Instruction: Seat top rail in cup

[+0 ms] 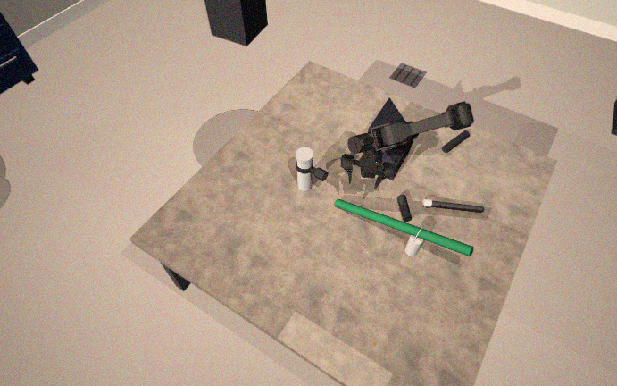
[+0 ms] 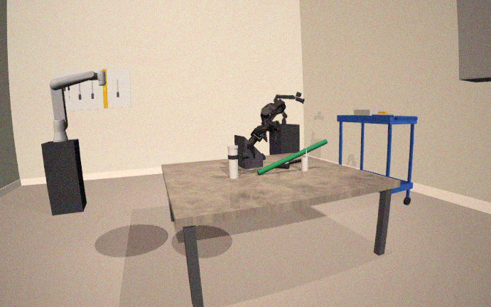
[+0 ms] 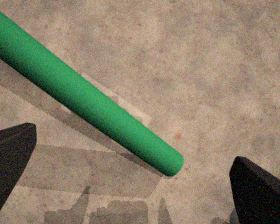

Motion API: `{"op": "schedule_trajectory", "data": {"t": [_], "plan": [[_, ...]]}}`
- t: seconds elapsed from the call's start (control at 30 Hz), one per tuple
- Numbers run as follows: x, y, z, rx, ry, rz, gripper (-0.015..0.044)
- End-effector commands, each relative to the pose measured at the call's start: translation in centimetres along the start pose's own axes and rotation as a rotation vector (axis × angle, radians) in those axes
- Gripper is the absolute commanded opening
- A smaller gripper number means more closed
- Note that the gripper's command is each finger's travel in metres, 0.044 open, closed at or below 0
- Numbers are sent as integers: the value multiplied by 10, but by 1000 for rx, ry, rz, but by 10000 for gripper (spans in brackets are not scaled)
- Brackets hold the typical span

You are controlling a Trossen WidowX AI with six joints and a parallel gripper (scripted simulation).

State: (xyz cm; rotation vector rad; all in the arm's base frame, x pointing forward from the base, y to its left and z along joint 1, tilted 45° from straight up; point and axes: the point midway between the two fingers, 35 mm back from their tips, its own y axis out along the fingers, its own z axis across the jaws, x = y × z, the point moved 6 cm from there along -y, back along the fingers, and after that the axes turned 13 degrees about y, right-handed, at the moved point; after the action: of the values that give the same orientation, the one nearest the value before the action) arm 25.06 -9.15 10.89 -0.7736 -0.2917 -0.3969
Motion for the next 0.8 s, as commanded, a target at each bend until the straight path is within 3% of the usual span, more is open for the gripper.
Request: {"op": "schedule_trajectory", "data": {"t": [0.0,0.23,0.77], "plan": [[6,28,12,49,-403,157,440],[9,71,34,228,-1026,347,440],[8,75,35,234,-1042,351,440]]}}
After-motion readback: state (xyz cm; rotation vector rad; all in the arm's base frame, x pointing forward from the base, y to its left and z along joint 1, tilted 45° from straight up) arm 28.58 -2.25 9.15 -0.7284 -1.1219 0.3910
